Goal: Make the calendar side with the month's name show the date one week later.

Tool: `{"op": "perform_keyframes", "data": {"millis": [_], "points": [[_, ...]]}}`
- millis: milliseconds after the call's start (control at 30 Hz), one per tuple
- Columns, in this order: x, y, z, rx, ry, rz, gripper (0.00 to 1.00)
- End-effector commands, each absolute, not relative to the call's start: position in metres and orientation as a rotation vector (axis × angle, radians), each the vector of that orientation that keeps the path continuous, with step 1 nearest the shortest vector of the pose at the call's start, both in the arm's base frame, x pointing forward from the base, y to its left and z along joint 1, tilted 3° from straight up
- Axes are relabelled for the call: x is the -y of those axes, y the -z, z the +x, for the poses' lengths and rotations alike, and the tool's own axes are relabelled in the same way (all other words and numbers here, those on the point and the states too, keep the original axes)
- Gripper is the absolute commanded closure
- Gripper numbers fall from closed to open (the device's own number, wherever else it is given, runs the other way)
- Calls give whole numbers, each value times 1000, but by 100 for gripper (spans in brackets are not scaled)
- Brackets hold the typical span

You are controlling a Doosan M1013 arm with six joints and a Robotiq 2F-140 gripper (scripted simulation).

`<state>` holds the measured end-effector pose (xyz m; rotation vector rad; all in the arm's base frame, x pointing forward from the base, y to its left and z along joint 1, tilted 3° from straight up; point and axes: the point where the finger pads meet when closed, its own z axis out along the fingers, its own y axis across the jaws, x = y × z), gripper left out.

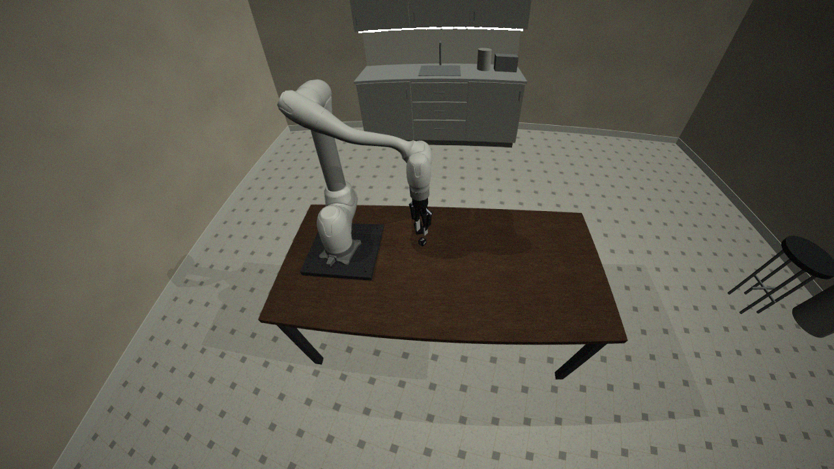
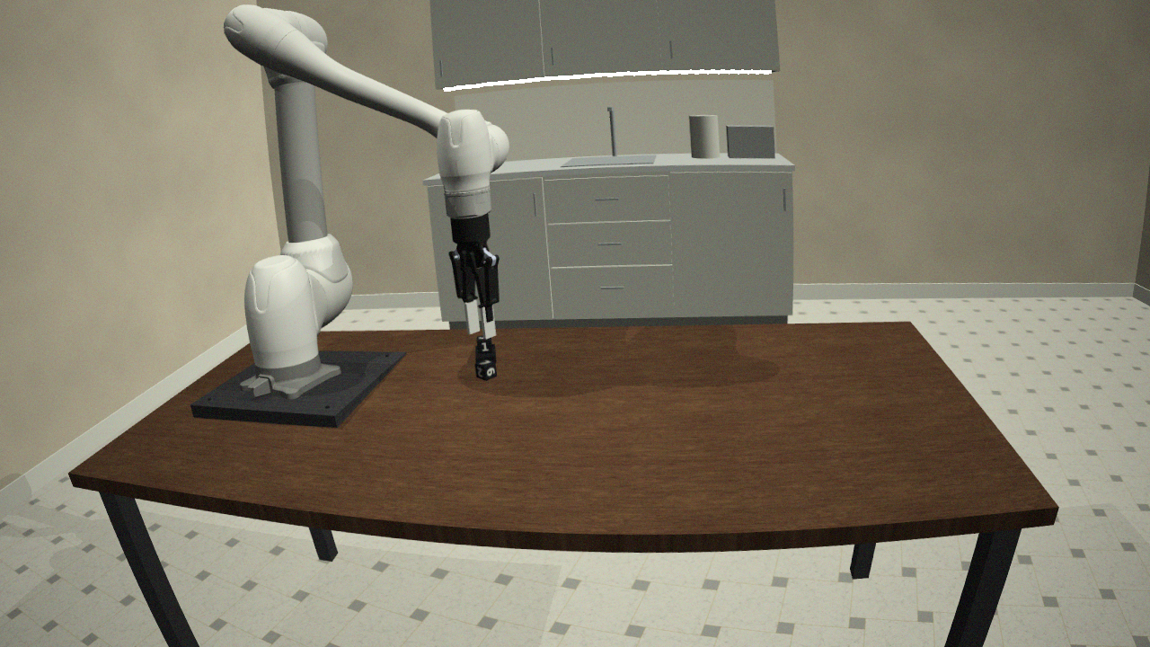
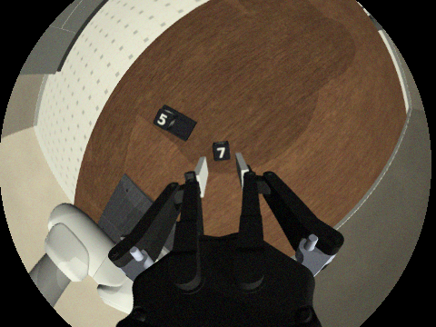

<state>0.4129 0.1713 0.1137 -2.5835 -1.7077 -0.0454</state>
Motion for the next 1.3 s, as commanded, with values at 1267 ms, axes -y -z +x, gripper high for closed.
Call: {"op": "perform_keyframes", "data": {"millis": [1267], "points": [[-173,-76,413,1708,46,-2583,64]]}}
